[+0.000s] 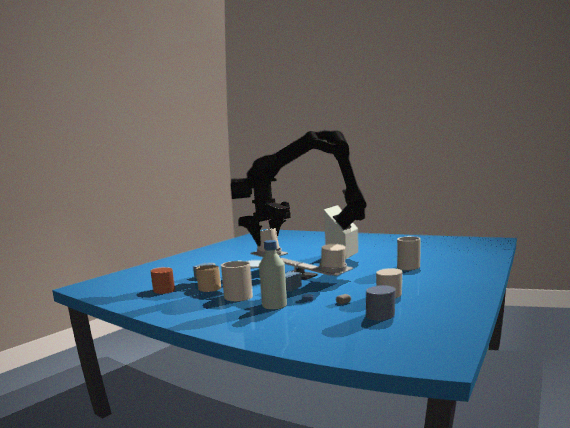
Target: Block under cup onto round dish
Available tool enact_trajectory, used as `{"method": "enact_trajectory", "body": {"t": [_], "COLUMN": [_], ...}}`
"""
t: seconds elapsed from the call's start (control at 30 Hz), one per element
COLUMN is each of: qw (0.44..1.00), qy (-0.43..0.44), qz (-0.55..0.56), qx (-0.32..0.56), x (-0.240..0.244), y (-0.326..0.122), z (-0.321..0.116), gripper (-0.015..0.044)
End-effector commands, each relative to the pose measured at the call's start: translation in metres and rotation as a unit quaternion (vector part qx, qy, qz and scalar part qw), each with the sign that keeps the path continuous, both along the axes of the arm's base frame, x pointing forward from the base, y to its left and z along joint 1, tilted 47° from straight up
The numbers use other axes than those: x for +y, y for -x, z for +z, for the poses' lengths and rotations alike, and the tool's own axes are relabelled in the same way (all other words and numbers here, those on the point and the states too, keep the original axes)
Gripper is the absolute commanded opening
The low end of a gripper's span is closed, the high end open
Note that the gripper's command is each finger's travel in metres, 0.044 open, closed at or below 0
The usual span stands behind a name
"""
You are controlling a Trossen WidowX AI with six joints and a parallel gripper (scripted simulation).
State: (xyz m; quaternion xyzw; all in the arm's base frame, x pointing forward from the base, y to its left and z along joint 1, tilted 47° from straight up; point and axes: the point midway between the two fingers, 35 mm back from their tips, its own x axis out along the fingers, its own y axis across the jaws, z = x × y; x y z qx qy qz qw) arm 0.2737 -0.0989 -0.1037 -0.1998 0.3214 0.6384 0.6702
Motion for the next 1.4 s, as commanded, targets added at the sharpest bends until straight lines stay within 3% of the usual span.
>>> {"method": "enact_trajectory", "body": {"t": [0.0,1.37], "qw": [1.000,1.000], "qy": [0.011,0.011], "qz": [-0.002,-0.002], "qx": [-0.008,-0.007], "x": [-0.012,-0.049], "y": [-0.002,0.000], "z": [0.003,0.041], "gripper": [0.0000,0.0000]}}
